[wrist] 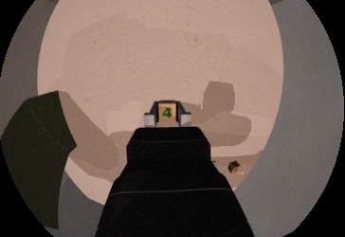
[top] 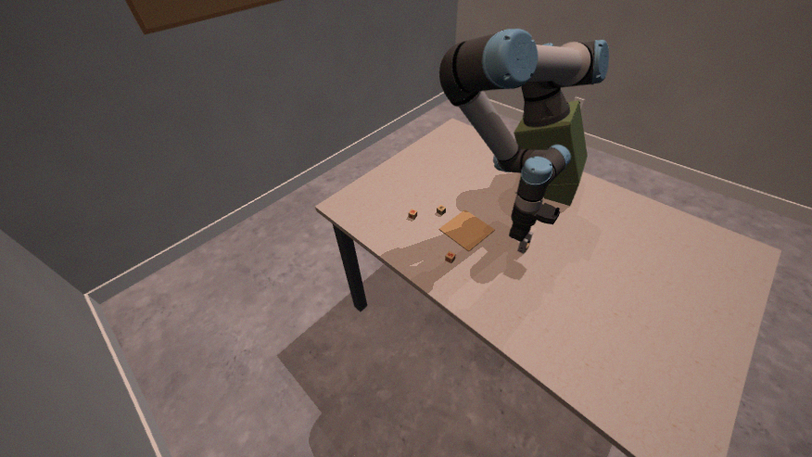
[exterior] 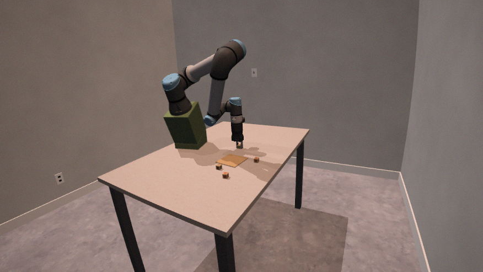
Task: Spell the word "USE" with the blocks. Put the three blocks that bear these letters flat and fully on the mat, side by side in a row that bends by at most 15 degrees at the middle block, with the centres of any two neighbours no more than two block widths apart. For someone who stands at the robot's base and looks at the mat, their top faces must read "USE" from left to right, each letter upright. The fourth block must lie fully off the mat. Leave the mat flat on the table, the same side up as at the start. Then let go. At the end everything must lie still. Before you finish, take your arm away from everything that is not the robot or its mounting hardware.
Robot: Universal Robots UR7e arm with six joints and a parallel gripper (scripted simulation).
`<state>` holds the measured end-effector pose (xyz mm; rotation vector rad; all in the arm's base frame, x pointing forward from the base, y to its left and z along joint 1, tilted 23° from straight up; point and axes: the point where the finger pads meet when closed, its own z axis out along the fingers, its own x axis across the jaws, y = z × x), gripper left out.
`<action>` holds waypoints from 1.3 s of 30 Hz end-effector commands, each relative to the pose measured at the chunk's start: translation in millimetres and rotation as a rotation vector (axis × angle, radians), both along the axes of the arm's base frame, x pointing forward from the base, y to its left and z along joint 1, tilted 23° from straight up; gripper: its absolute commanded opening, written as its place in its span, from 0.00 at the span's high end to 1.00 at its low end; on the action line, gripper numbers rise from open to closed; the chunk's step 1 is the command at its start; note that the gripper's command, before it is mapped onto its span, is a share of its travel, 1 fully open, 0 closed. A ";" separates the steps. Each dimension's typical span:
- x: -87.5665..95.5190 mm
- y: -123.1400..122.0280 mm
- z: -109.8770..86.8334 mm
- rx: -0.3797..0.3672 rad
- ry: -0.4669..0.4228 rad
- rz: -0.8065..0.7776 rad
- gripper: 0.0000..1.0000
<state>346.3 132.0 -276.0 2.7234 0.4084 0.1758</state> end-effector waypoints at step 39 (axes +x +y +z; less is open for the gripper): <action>-15.3 31.0 81.3 0.000 -0.001 0.000 0.51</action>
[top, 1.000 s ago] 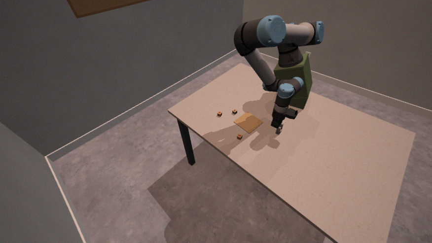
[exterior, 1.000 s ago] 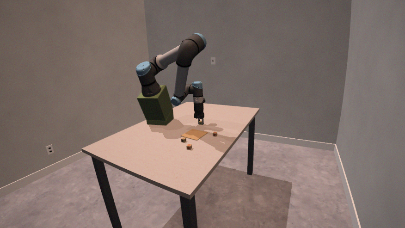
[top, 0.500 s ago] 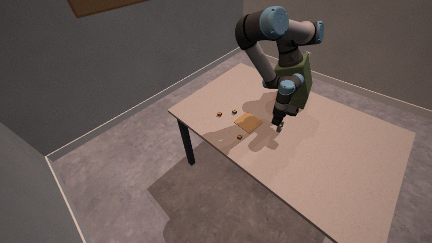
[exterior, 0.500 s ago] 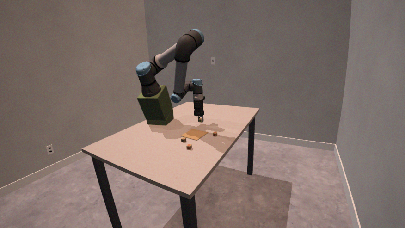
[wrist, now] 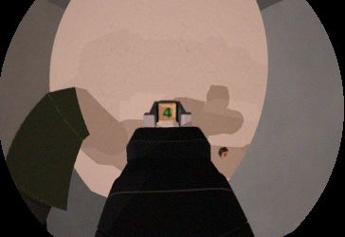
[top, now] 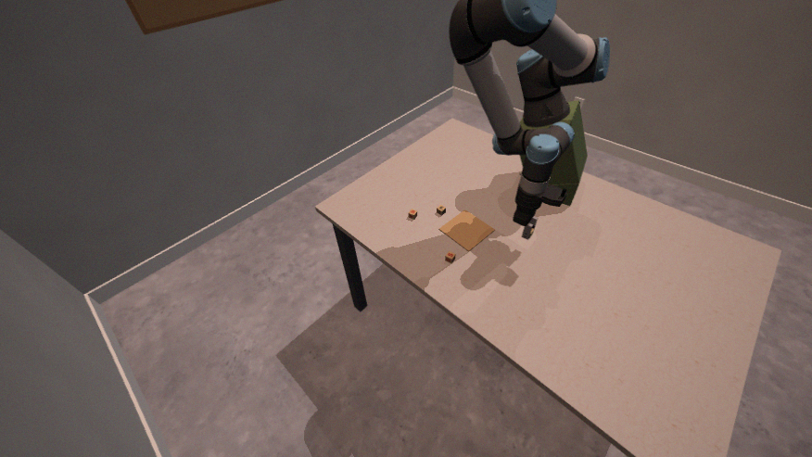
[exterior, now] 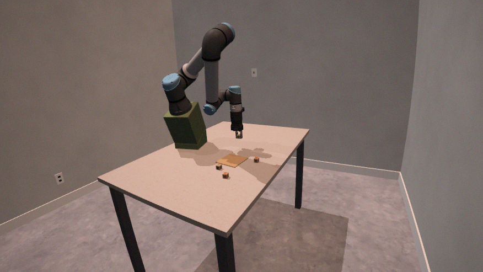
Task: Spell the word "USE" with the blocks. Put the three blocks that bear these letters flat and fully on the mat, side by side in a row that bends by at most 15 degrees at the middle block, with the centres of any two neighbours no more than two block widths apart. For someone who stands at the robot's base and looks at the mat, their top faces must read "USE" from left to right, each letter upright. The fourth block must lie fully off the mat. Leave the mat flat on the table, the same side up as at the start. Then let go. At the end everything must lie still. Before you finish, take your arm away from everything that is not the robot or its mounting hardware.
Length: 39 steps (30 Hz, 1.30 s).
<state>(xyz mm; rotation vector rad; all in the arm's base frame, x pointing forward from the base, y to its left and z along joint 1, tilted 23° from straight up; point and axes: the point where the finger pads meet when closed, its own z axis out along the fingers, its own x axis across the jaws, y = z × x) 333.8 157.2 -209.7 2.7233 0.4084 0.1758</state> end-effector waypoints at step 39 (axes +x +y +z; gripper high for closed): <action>2.4 -4.9 -12.9 0.036 -0.054 -0.145 0.51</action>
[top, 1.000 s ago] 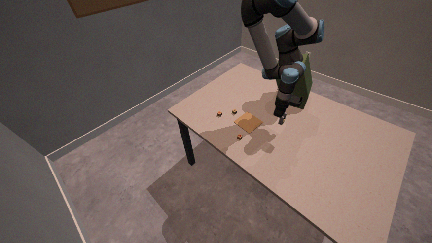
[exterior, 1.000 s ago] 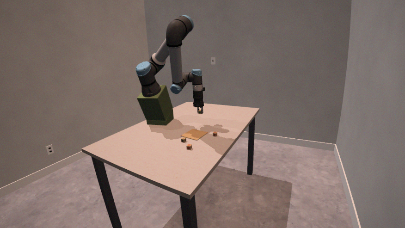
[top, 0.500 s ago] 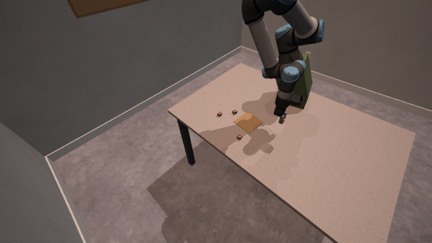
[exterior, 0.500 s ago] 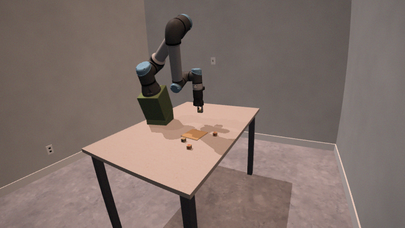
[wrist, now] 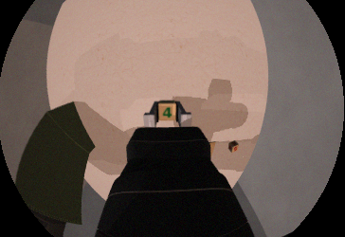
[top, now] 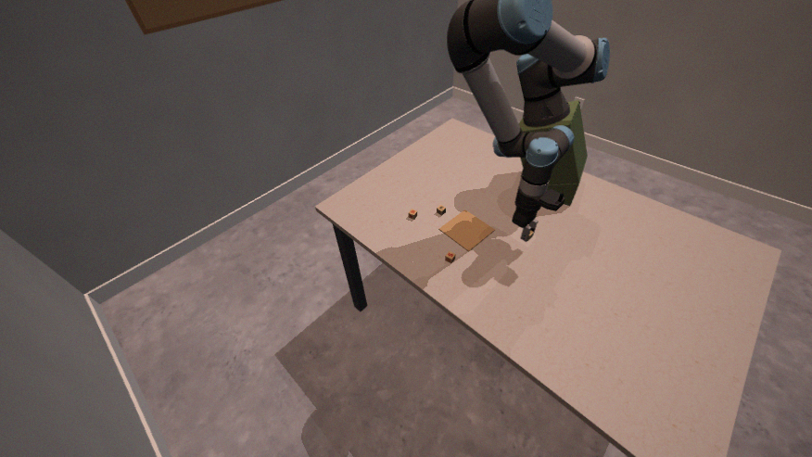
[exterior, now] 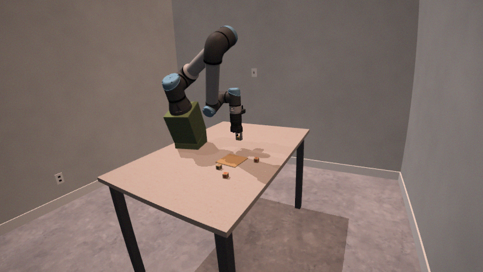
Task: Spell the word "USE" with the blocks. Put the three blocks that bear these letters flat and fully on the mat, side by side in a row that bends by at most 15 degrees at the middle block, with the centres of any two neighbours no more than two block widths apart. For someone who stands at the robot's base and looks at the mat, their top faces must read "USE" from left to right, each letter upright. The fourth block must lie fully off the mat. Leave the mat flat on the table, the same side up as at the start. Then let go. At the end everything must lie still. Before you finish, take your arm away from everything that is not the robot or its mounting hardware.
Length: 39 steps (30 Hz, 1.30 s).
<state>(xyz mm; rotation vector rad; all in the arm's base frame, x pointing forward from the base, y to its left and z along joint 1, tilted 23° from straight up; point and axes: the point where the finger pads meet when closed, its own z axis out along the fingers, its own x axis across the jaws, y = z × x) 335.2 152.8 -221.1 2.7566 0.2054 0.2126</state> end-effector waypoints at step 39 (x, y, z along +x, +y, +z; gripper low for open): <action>0.9 -4.3 -2.8 0.770 0.129 0.091 0.51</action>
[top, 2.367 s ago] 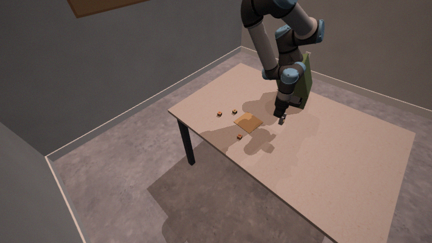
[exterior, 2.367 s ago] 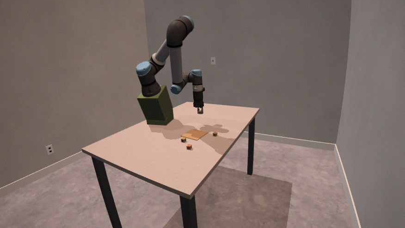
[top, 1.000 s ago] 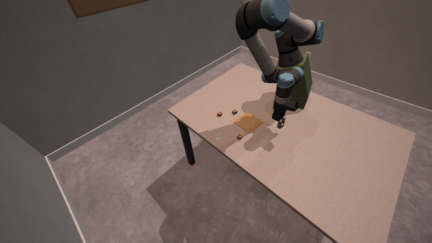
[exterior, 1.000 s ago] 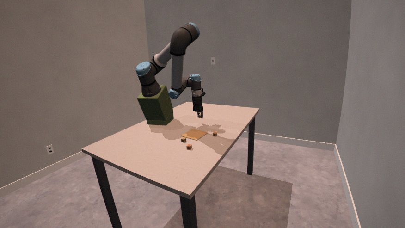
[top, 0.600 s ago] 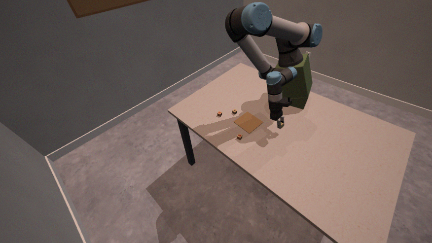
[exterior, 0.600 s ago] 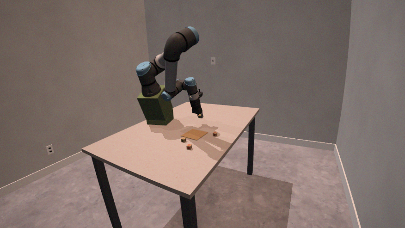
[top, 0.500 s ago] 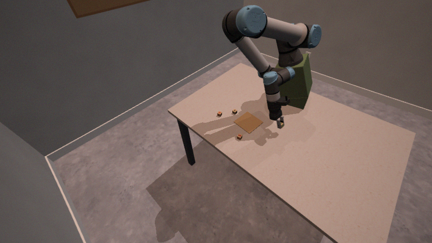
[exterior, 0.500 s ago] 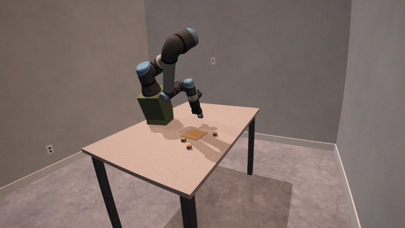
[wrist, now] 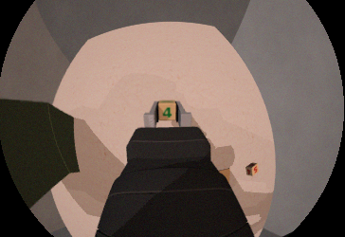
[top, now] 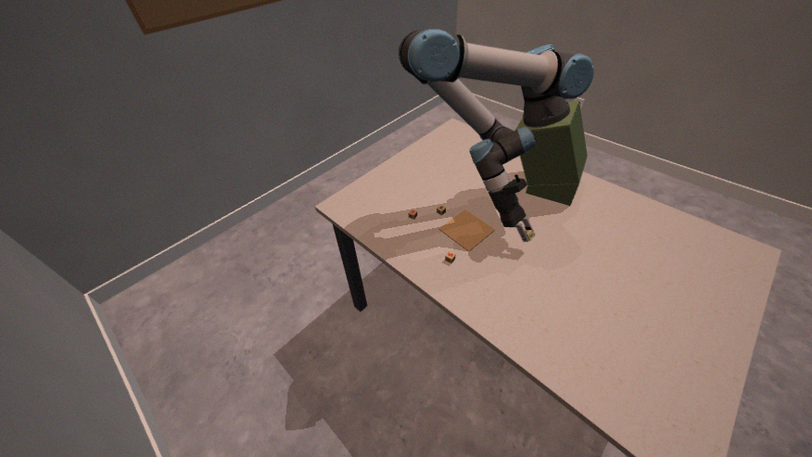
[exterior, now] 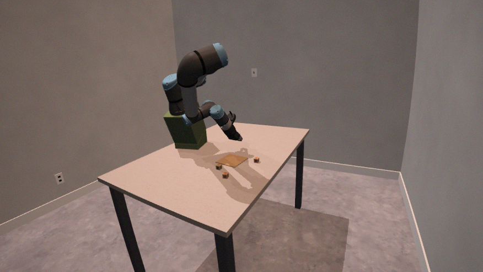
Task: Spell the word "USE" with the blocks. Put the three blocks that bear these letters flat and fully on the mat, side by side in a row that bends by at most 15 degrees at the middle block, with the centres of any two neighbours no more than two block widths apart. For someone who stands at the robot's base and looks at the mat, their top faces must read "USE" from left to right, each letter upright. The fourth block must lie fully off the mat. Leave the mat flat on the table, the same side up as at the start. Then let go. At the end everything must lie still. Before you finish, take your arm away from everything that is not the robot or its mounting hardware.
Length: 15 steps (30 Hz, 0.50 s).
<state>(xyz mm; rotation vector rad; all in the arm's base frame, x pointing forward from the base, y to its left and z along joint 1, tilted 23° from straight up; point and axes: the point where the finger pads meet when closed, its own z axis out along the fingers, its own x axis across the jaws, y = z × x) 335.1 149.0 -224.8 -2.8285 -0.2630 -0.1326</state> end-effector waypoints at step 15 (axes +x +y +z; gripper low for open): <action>1.8 -1.7 1.4 0.322 0.046 0.037 0.51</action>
